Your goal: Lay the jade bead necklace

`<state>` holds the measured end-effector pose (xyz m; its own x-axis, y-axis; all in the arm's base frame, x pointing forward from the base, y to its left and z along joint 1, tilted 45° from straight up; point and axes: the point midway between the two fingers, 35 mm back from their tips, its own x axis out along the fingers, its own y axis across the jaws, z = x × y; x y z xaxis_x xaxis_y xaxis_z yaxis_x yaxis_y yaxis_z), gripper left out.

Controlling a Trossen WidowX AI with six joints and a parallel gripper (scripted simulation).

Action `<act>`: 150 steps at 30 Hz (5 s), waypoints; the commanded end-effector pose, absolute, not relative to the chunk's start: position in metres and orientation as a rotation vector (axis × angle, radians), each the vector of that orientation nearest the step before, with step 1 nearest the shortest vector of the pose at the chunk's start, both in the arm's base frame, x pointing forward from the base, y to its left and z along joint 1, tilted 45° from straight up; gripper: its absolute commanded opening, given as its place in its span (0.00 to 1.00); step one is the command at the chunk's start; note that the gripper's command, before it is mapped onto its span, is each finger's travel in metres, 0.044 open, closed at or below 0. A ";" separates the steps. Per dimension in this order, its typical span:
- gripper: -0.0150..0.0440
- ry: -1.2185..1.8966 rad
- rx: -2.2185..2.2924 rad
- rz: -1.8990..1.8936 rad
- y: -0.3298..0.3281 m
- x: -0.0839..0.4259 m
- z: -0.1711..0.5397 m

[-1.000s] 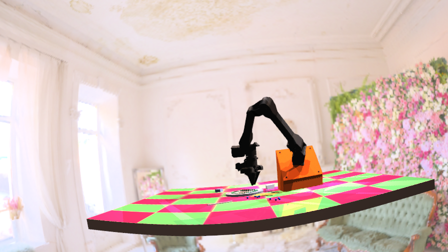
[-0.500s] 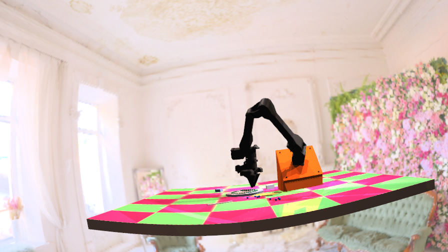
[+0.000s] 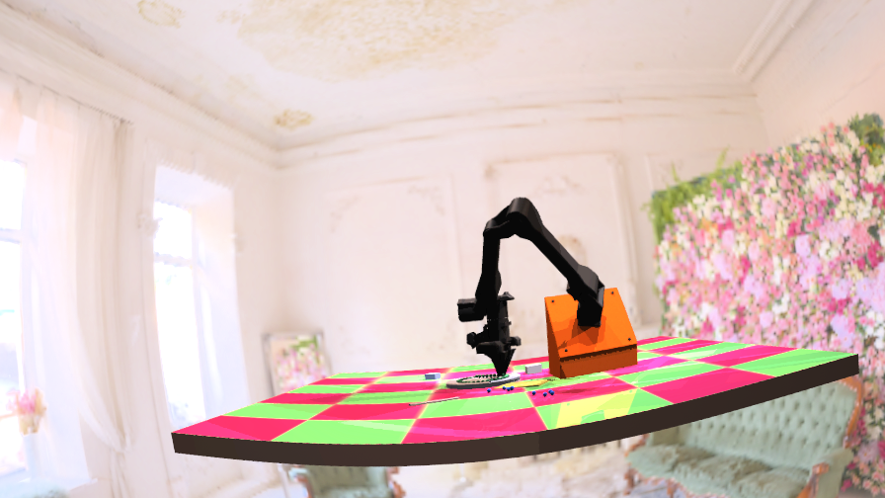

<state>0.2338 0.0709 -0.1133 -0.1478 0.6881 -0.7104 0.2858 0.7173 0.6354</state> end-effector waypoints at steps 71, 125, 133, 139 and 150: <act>0.25 1.737 0.787 0.419 0.063 0.221 -0.117; 0.46 1.728 0.777 0.426 0.028 0.309 -0.120; 0.46 1.728 0.776 0.427 0.030 0.317 -0.126; 0.46 1.723 0.774 0.428 0.031 0.315 -0.125; 0.46 1.725 0.775 0.428 0.042 0.314 -0.137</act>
